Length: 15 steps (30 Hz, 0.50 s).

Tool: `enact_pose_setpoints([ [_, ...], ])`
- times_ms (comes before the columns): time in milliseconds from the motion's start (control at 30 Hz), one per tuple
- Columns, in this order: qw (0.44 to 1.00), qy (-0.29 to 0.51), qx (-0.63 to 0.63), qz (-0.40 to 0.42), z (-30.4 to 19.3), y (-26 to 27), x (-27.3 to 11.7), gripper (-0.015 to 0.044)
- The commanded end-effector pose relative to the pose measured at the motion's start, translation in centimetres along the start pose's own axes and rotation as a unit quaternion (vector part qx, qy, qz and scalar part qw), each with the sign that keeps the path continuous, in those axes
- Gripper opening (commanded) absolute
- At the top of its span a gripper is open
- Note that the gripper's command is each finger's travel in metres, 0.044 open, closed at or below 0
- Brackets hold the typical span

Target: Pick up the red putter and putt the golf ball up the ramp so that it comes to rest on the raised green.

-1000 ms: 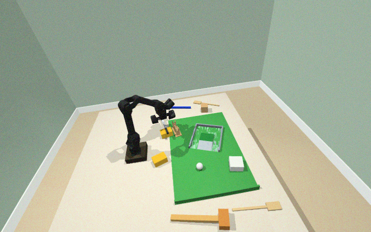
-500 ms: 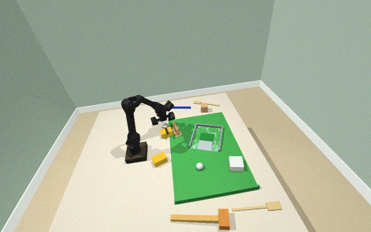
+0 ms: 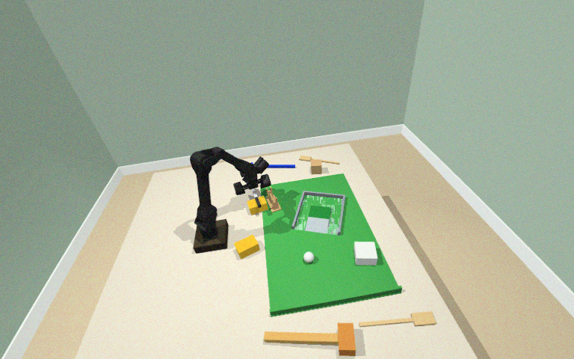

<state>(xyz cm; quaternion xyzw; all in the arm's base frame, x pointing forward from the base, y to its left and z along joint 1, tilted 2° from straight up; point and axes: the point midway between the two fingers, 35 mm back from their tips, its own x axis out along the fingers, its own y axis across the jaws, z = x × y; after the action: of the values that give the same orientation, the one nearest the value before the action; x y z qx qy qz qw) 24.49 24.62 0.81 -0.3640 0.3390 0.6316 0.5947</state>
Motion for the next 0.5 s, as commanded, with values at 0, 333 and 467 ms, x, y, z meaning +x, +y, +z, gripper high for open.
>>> enact_pose_setpoints([
  [0,1.0,0.003,0.003,0.0,-0.16,0.13,0.84,0.044],
  [333,1.0,0.0,0.0,0.001,-0.03,0.09,0.91,0.0335],
  [467,1.0,0.0,0.0,0.001,-0.03,0.09,0.91,0.023],
])
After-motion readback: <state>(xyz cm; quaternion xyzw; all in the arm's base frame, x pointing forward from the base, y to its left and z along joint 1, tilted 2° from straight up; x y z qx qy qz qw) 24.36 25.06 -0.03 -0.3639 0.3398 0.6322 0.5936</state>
